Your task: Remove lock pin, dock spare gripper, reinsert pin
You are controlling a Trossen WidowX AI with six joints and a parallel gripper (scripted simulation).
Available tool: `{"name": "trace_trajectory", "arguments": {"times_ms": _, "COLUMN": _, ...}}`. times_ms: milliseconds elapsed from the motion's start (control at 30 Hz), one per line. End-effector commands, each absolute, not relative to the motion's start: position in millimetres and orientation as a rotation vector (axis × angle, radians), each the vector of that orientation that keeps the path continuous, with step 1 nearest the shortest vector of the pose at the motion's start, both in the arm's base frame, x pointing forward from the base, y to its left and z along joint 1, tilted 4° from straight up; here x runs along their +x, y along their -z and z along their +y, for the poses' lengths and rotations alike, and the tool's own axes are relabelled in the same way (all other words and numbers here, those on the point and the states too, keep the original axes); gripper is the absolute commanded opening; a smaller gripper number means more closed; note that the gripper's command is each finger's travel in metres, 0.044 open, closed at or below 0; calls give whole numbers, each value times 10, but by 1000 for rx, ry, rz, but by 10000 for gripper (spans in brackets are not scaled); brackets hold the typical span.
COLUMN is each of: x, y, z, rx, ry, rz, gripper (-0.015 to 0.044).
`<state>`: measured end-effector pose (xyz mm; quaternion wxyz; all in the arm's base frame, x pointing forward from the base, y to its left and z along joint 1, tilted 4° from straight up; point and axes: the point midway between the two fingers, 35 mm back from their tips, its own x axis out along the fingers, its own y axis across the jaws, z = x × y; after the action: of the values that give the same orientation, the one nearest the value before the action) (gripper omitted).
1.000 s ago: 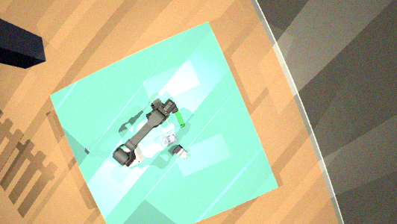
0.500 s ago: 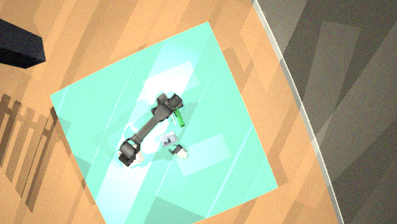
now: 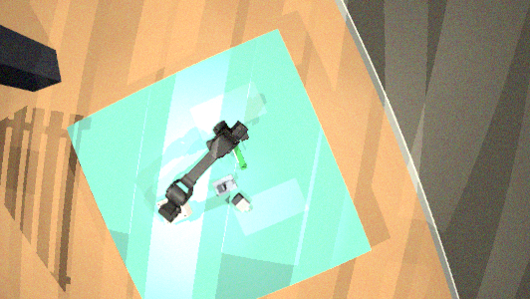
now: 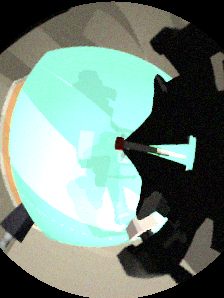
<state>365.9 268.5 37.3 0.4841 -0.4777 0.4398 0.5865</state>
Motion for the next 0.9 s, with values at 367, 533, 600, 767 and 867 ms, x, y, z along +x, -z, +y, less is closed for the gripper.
{"name": "trace_trajectory", "arguments": {"times_ms": 367, "x": 3672, "y": -156, "z": 2679, "rx": -1163, "ry": -1425, "rz": 1065, "gripper": 0}}
{"name": "trace_trajectory", "arguments": {"times_ms": 533, "x": 3672, "y": -83, "z": 2676, "rx": -1163, "ry": -1424, "rz": 1063, "gripper": 0}}
{"name": "trace_trajectory", "arguments": {"times_ms": 600, "x": 3672, "y": -54, "z": 2674, "rx": -1164, "ry": -1424, "rz": 1061, "gripper": 0}}
{"name": "trace_trajectory", "arguments": {"times_ms": 767, "x": 3671, "y": 18, "z": 2671, "rx": -1164, "ry": -1423, "rz": 1058, "gripper": 0}}
{"name": "trace_trajectory", "arguments": {"times_ms": 867, "x": 3671, "y": 60, "z": 2669, "rx": -1164, "ry": -1422, "rz": 1056, "gripper": 0}}
